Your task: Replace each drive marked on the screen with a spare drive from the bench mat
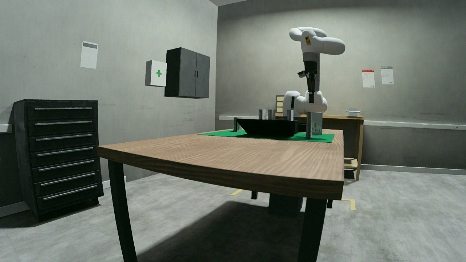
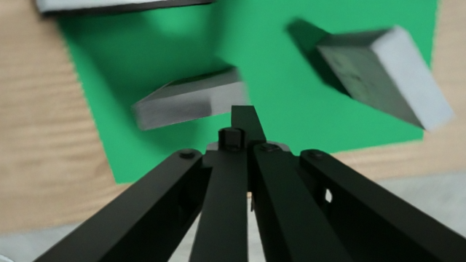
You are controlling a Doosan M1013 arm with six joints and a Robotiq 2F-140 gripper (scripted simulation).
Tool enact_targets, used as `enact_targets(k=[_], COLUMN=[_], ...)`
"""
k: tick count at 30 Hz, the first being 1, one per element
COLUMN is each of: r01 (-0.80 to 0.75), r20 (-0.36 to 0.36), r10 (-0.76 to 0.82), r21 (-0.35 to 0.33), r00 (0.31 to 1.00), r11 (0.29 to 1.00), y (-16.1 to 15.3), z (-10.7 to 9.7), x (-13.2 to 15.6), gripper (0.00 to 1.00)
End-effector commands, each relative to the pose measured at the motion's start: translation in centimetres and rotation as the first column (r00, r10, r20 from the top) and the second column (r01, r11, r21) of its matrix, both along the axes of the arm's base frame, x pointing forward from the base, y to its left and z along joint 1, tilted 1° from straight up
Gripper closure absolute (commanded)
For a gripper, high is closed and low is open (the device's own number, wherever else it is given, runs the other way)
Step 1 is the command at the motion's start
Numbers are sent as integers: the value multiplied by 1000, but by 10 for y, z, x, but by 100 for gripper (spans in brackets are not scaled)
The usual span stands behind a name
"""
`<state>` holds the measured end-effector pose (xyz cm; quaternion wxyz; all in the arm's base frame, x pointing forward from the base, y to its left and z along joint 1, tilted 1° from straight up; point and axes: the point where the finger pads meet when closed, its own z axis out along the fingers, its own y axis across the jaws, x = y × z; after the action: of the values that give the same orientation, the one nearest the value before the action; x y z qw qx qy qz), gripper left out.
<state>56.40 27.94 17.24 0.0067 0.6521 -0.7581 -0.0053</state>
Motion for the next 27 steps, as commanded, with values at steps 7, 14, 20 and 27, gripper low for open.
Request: enact_targets(k=[7, 14, 20, 27], r01=[545, 735, 735, 735], r20=[-2, 17, 17, 17], r10=[-545, -734, -734, -734], r21=[-5, -10, -10, -10], r00=[838, 679, 679, 679], r11=[838, 679, 679, 679], y=[-1, -2, -2, -2], z=[0, -1, -1, -1], x=[-144, -153, -153, -153], gripper=[90, 11, 11, 11])
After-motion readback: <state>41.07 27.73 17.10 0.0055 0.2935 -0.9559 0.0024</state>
